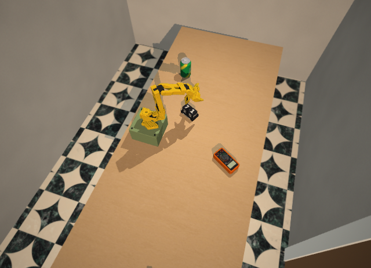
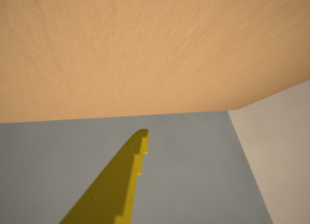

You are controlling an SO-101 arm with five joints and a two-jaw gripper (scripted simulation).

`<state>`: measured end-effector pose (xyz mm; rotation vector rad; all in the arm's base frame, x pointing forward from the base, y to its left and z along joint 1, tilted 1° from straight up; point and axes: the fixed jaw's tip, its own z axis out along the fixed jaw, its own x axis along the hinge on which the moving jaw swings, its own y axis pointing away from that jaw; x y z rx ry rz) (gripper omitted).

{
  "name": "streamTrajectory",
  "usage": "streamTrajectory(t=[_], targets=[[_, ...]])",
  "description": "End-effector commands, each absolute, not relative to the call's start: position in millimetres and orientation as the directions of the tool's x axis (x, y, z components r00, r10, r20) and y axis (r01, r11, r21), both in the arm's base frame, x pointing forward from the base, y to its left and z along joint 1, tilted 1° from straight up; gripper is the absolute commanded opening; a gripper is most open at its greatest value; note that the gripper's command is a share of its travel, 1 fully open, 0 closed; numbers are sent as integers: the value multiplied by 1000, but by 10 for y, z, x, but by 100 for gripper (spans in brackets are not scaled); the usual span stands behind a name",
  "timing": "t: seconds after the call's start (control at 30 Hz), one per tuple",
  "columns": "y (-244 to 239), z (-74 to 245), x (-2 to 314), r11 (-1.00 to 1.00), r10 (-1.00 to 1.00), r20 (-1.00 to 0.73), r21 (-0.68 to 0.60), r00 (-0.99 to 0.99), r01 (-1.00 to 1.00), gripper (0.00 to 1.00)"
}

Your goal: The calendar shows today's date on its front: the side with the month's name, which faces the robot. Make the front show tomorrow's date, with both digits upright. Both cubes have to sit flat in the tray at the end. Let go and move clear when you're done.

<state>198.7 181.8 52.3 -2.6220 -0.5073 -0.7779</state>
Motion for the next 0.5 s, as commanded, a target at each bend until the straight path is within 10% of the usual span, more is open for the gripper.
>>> streamTrajectory(t=[0.0, 0.47], targets=[[1679, 448, 1778, -818, 406, 560, -130, 722, 561, 54], [1316, 173, 1340, -567, 769, 400, 65, 499, 821, 39]])
